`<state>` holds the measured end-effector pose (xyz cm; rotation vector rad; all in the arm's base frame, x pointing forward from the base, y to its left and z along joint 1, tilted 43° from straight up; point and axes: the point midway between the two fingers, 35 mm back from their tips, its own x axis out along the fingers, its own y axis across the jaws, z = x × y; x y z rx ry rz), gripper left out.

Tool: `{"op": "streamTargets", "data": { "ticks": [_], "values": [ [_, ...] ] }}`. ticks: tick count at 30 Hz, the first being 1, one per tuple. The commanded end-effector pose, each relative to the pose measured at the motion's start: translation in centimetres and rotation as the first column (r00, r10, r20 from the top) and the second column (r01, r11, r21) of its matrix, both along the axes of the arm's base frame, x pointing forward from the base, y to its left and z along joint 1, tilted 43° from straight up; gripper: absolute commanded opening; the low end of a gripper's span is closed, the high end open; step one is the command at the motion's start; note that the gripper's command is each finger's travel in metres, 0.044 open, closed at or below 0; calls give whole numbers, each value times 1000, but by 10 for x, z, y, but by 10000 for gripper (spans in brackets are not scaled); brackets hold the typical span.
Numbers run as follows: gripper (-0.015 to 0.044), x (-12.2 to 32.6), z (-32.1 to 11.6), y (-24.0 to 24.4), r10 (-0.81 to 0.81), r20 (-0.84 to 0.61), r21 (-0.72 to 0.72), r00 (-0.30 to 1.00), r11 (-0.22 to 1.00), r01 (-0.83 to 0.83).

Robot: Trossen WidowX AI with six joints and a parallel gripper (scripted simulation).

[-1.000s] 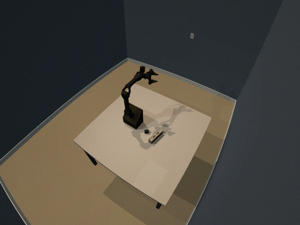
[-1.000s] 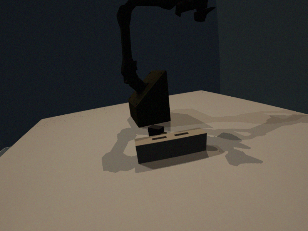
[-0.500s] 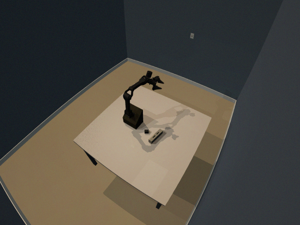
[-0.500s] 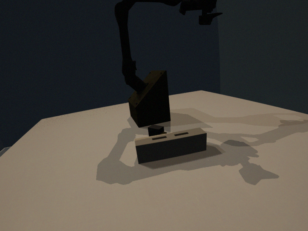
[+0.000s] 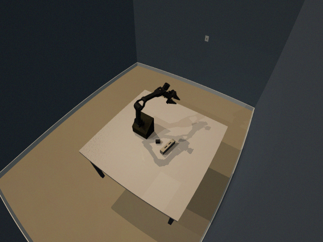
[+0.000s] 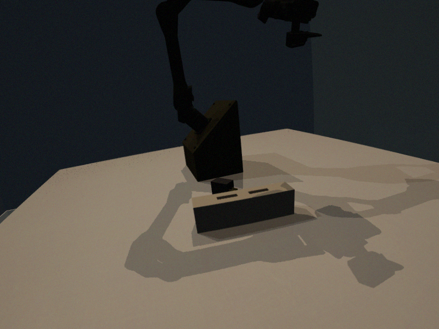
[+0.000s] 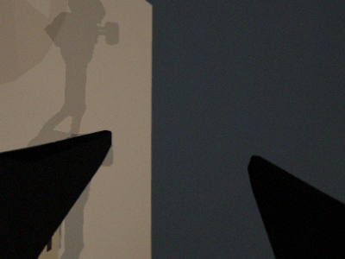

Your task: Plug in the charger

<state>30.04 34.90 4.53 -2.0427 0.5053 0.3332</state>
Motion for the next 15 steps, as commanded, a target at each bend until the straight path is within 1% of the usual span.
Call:
{"op": "streamTargets", "data": {
  "ticks": [1,15],
  "values": [
    [440,10,-3,-19,-56,-18,30,998,998,57],
    [440,40,-18,-102,-269,-89,52,959,960,274]
  ]
}}
